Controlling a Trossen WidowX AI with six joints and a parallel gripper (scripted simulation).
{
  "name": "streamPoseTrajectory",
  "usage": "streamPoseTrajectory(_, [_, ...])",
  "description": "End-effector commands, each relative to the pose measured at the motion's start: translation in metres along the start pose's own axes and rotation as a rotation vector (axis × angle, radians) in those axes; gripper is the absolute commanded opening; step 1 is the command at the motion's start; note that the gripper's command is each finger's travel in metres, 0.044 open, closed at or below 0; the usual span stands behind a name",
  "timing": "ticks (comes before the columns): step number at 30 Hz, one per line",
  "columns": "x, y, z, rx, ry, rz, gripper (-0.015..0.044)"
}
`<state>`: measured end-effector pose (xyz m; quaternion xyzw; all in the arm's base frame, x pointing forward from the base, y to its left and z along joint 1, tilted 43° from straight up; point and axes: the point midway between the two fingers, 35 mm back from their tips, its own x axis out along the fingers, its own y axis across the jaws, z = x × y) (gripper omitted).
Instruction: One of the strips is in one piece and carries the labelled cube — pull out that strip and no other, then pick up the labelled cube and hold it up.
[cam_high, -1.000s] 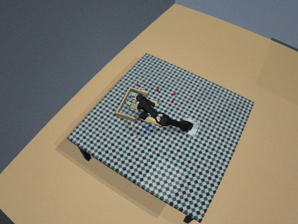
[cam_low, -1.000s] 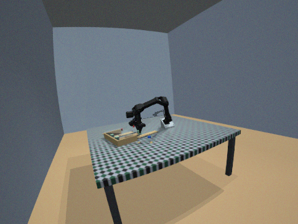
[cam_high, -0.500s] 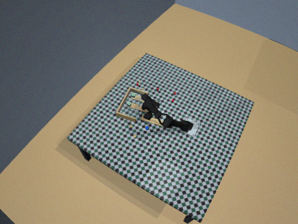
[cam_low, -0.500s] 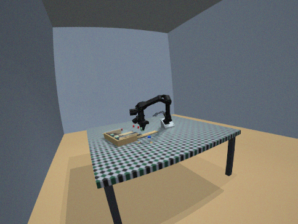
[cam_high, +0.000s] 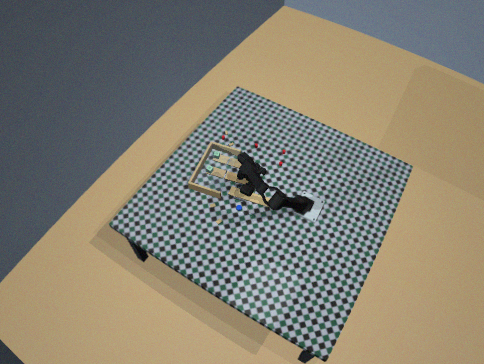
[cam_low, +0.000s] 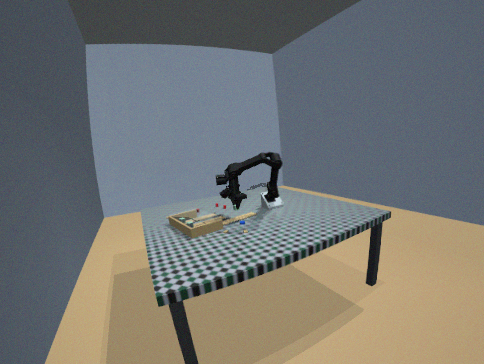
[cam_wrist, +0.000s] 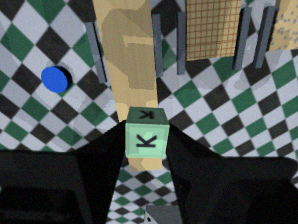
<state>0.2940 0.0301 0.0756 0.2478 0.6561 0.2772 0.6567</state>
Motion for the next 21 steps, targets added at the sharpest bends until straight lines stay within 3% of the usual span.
streamPoseTrajectory(1, [-0.0214,-0.0001,-0.0002,-0.012,-0.012,-0.009,0.0])
streamPoseTrajectory(21, [-0.0288,0.0001,-0.0006,-0.012,-0.011,-0.009,0.0])
